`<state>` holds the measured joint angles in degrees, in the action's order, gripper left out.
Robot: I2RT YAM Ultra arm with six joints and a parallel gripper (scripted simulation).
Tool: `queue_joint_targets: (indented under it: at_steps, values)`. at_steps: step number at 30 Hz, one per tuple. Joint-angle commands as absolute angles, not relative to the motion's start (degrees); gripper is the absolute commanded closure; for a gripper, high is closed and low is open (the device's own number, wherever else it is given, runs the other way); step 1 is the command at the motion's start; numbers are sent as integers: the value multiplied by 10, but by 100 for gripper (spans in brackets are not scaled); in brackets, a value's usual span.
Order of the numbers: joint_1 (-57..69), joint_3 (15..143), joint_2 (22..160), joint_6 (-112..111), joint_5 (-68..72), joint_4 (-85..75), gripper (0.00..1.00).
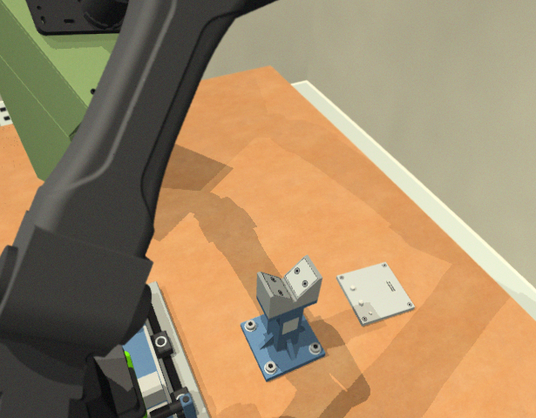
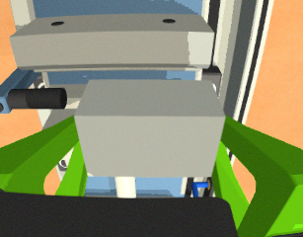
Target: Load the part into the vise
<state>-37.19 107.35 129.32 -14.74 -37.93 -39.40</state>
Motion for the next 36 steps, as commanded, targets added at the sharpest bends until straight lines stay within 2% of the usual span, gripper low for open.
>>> queue_joint_targets:
  at_steps: [1, 36]
  values:
    - [-383, 1067, 1282, -143, -378, -387, 100]
    - [-382, 1064, 1281, -143, -378, -386, 100]
